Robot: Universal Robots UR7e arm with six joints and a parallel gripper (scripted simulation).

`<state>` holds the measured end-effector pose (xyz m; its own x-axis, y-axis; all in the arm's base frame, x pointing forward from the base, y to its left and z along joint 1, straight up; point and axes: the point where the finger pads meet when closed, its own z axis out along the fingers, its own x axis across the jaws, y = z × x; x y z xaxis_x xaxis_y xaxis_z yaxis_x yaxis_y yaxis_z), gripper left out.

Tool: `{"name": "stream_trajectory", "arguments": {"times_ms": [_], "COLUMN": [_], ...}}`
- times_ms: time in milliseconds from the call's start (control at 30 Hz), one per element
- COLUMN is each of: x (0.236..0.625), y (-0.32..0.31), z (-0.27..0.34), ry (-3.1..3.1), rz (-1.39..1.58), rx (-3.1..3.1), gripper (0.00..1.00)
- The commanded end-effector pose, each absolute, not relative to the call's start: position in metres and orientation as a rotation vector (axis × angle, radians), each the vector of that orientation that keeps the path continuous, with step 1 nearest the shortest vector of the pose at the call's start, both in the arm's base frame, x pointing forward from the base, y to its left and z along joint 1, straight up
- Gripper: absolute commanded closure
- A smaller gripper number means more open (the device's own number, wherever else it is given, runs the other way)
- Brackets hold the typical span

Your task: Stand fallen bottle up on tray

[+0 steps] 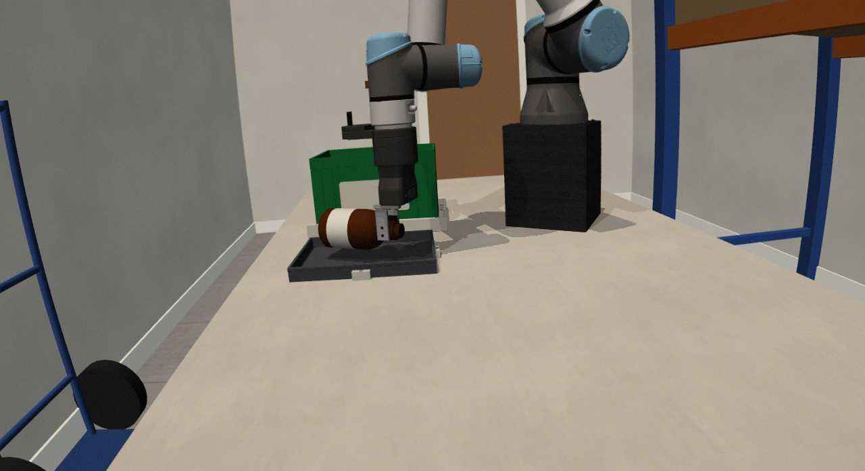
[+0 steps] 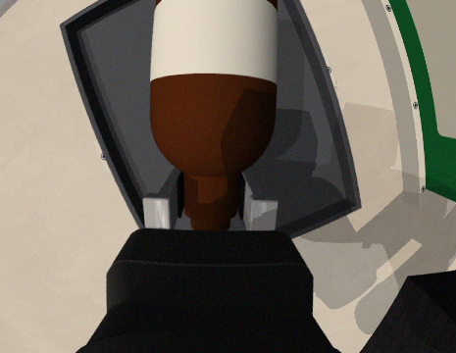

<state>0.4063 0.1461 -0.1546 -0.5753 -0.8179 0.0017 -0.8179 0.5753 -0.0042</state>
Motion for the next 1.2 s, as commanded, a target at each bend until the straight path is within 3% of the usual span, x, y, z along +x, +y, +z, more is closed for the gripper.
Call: {"name": "stream_trajectory", "arguments": {"times_ms": [0,1167], "x": [0.407,0.407], "y": [0.146,0.146], "z": [-0.149,-0.100], "ry": [2.787,2.787], "rz": [-0.008,-0.008], "rx": [-1.447,-1.447], "gripper": [1.00,1.00]}}
